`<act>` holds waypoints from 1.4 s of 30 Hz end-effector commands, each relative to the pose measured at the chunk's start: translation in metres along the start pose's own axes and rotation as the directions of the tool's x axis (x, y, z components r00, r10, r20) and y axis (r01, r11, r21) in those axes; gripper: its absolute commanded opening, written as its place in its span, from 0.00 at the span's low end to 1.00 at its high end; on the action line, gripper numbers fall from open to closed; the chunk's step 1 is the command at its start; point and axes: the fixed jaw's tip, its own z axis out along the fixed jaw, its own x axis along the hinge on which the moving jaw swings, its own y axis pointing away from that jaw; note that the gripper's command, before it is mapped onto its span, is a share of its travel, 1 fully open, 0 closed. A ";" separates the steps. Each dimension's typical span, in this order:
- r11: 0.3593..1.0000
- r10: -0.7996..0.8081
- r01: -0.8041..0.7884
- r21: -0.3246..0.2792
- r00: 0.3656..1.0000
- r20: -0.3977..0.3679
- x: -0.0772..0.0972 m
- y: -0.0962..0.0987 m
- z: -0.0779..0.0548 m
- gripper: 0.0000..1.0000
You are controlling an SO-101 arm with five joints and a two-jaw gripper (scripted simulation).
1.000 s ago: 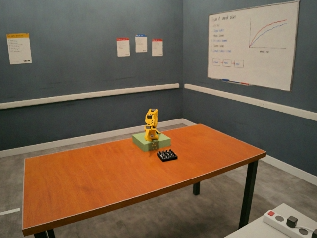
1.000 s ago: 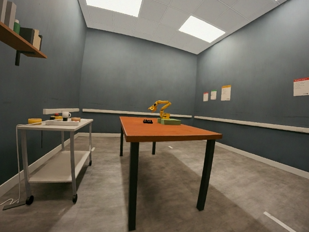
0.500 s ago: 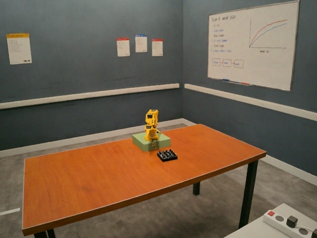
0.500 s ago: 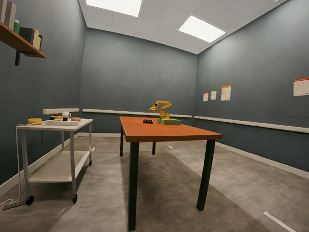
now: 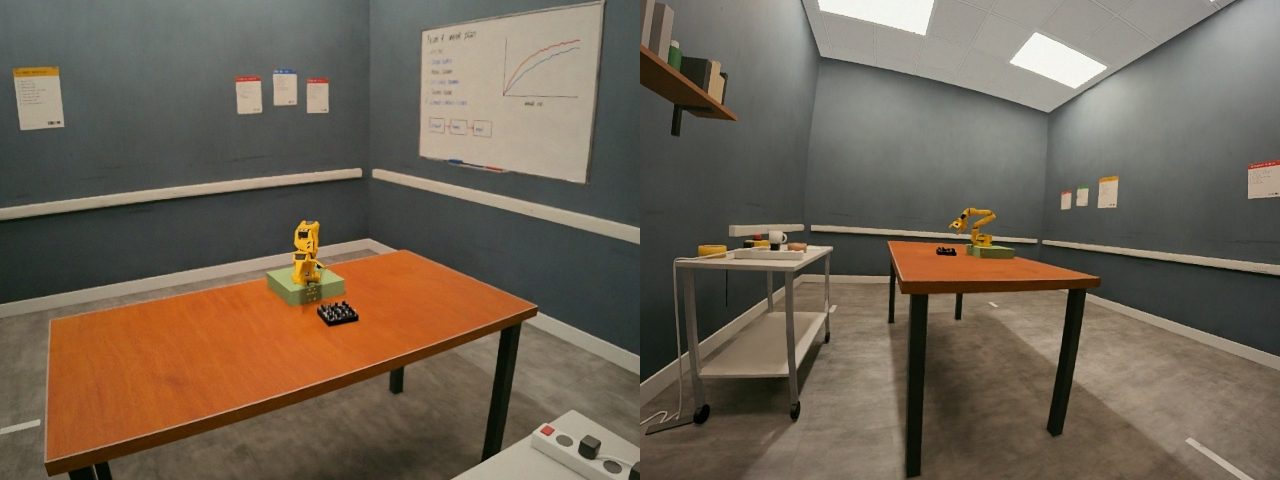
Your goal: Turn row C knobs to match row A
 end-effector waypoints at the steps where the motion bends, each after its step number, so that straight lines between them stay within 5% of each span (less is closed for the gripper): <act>1: 1.000 0.020 -0.020 -0.020 1.000 0.010 -0.004 0.005 0.001 0.40; 19: 0.954 0.298 -0.295 -0.058 0.952 0.073 -0.034 0.010 0.000 0.40; 42: 0.717 0.692 -0.668 -0.199 0.716 0.092 -0.079 0.025 -0.009 0.40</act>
